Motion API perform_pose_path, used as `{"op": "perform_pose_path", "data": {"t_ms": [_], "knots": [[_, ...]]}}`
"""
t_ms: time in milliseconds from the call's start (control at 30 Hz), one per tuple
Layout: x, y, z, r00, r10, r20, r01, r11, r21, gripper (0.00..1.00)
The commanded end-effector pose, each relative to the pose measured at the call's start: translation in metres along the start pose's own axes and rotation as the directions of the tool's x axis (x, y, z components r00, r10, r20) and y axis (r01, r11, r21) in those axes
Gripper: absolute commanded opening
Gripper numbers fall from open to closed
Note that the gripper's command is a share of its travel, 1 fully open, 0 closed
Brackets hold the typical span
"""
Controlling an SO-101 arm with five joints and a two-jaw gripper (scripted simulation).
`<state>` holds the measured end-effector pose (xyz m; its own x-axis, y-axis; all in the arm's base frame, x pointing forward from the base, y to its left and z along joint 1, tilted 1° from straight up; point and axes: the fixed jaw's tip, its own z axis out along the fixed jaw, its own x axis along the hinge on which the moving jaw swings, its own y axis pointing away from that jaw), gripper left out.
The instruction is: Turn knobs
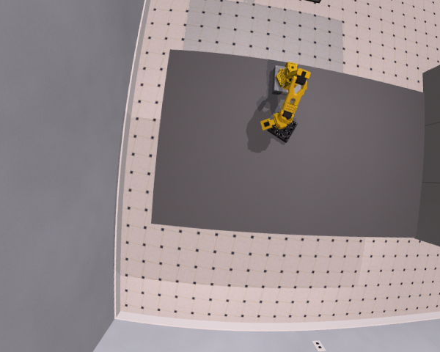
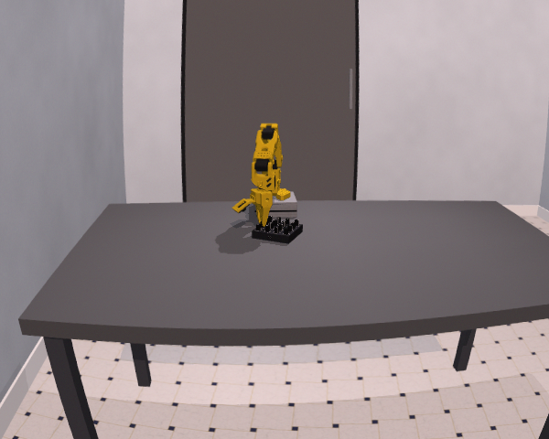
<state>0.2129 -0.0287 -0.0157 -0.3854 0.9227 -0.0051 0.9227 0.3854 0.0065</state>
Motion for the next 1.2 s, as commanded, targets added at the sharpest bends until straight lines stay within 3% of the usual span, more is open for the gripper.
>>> {"op": "perform_pose_path", "data": {"t_ms": [0,1167], "knots": [[0.0005,-0.0045,0.0049,1.0,0.005,-0.01,-0.005,1.0,0.014,0.1],[0.0013,-0.0084,0.0073,1.0,0.005,-0.01,-0.005,1.0,0.014,0.09]]}}
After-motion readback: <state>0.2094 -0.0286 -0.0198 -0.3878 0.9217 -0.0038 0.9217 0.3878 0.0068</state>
